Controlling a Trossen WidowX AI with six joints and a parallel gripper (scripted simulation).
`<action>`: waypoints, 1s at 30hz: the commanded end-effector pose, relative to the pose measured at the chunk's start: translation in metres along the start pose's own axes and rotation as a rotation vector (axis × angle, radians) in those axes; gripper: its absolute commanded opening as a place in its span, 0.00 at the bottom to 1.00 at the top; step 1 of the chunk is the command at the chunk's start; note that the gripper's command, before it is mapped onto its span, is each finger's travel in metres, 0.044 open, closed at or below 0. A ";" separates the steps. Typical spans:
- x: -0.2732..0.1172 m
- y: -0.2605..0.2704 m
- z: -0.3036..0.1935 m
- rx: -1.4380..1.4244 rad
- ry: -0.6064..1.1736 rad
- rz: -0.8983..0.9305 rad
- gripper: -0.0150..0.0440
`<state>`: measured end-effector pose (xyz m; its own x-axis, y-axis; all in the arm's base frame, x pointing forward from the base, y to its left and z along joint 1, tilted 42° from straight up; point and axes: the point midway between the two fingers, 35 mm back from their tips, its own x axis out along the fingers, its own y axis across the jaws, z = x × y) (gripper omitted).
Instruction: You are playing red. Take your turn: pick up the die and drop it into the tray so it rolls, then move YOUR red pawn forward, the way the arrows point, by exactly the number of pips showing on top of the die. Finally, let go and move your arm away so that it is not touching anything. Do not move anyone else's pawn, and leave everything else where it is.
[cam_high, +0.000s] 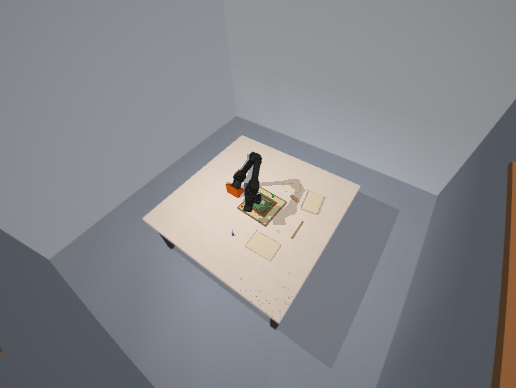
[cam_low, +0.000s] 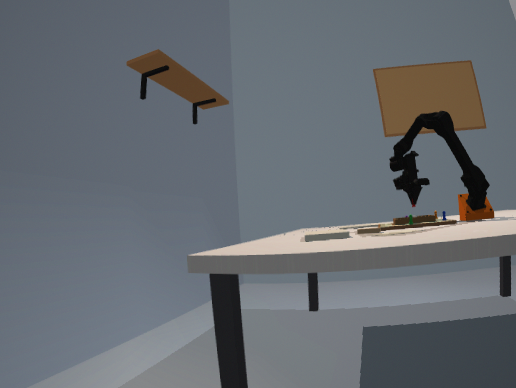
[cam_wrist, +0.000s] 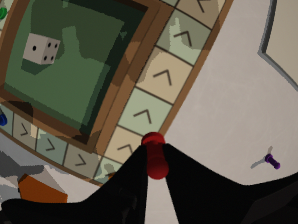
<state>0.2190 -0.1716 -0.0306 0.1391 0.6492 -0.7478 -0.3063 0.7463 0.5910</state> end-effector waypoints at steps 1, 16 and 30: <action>-0.027 0.001 -0.001 -0.003 0.000 -0.006 0.25; -0.044 -0.003 0.008 -0.003 0.000 -0.006 0.25; 0.014 -0.017 0.040 -0.006 -0.004 -0.003 0.25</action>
<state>0.2609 -0.1713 -0.0345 0.1353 0.6493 -0.7484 -0.3182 0.7438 0.5878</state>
